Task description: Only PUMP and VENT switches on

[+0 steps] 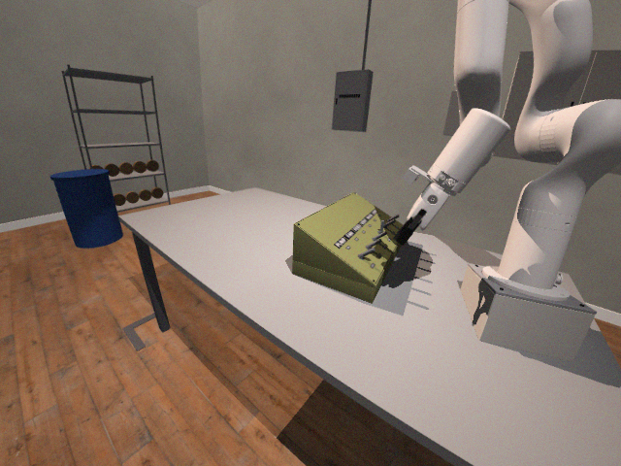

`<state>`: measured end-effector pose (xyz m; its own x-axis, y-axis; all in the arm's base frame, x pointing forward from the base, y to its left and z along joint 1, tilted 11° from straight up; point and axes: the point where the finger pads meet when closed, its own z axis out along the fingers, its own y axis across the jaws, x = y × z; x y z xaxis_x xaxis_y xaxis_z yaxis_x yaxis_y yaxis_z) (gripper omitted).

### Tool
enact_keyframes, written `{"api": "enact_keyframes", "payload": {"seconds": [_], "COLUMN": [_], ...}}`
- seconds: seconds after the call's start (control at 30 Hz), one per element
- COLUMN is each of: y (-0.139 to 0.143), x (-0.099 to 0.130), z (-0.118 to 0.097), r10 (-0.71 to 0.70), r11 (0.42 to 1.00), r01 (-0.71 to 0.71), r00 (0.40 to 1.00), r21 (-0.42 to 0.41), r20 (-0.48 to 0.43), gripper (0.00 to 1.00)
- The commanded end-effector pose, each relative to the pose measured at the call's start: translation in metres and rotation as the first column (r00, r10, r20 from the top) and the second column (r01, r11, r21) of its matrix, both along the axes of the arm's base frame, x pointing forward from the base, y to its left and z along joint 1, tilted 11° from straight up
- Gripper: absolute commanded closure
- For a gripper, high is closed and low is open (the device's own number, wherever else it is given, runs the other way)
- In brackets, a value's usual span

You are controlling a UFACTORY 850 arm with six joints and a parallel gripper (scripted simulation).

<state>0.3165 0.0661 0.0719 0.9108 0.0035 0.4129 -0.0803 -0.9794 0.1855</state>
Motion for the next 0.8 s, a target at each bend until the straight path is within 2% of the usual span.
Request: {"api": "enact_keyframes", "payload": {"seconds": [0.0,0.33,0.77], "y": [-0.003,-0.01,-0.014], "x": [0.008,0.023,0.031], "z": [-0.014,-0.047,-0.063], "r10": [0.001,0.001,0.001], "r11": [1.0,1.0,1.0], "r01": [-0.001,-0.001,-0.001], "r00": [1.0,1.0,1.0], "r21": [0.002,0.002,0.002], "r20": [0.003,0.003,0.003], "gripper": [1.0,1.0,1.0]}}
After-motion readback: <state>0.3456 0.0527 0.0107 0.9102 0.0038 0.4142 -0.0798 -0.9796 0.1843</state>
